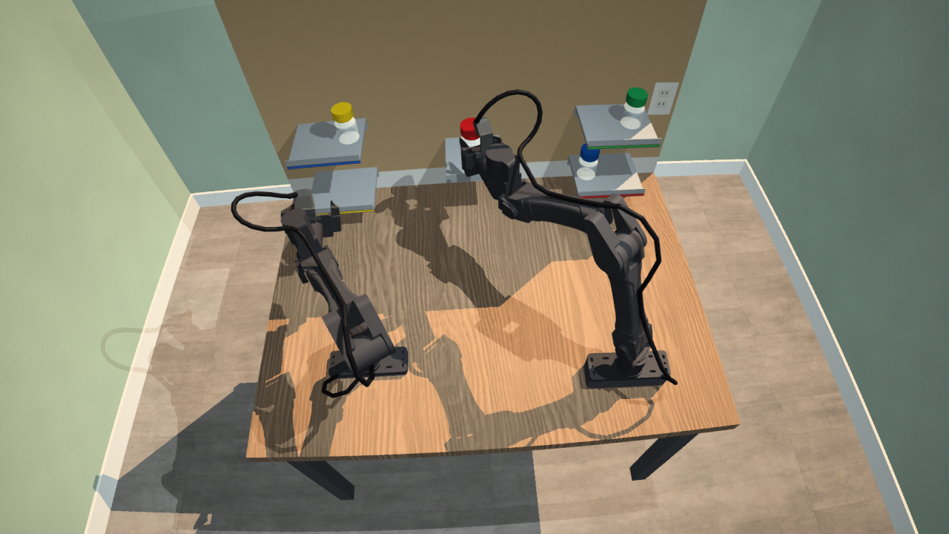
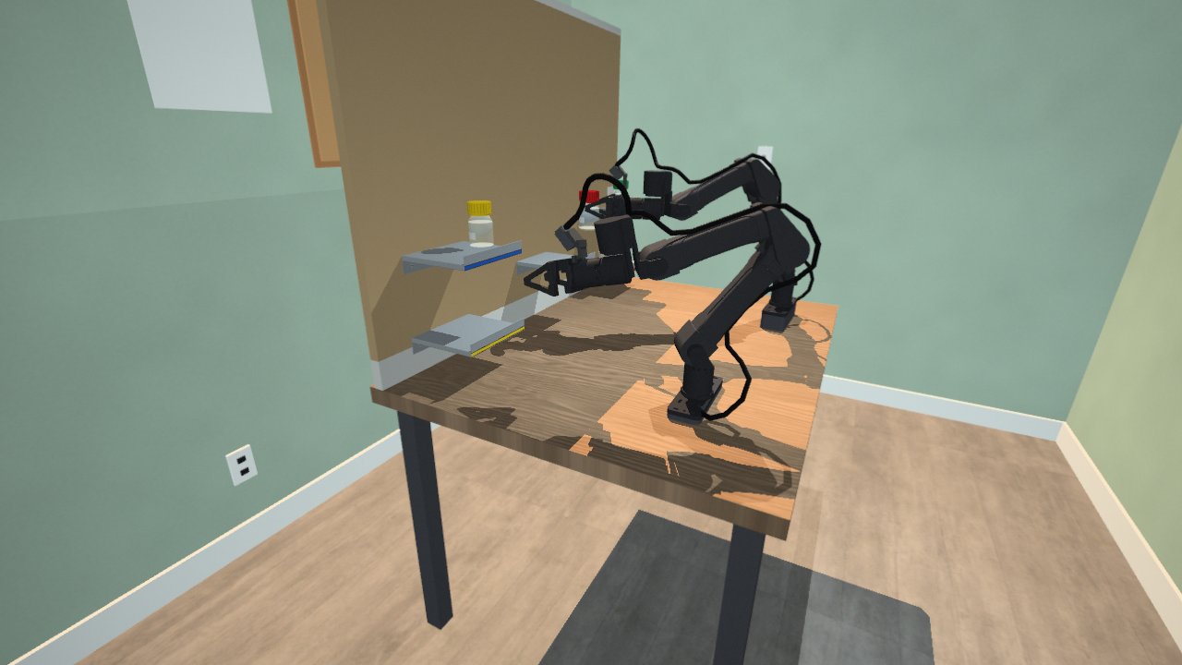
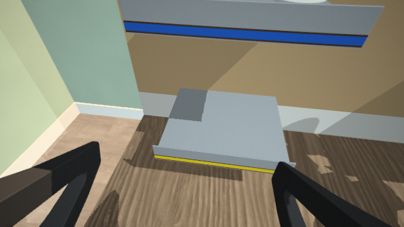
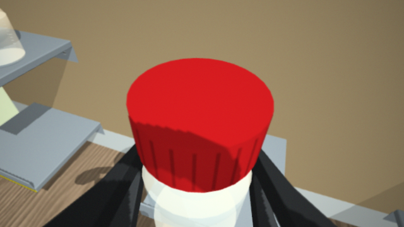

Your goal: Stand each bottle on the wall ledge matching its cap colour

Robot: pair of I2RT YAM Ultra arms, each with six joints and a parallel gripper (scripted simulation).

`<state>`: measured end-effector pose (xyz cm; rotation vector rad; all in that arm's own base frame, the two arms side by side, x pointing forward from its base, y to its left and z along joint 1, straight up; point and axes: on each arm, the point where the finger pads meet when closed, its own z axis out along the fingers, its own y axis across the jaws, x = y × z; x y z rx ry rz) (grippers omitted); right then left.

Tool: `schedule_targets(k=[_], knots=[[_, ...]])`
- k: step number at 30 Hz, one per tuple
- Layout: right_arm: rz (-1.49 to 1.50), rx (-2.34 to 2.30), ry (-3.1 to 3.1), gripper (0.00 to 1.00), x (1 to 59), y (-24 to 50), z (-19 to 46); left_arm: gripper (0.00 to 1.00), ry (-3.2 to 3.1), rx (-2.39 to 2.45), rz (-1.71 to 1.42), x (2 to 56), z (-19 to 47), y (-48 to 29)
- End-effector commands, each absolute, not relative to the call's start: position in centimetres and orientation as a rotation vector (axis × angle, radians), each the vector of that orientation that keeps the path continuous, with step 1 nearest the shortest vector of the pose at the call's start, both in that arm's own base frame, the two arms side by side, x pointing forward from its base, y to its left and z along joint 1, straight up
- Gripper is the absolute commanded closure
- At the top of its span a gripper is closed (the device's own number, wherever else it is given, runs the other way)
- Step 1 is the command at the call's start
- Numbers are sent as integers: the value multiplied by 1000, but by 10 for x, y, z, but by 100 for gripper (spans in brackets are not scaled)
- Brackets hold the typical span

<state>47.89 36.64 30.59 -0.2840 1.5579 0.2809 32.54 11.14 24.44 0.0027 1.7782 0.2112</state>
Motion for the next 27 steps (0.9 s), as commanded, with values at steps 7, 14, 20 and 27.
schedule_targets(k=[7,14,20,27], knots=[[325,-231,1470,48,440,352,342,0,1737,13,235,324,258,114],[282,-237,1518,48,427,338,323,0,1737,13,235,324,258,114],[231,-218,1548,48,433,321,309,0,1737,13,235,324,258,114],[243,-219,1538,48,432,324,315,0,1798,-17,212,321,255,109]])
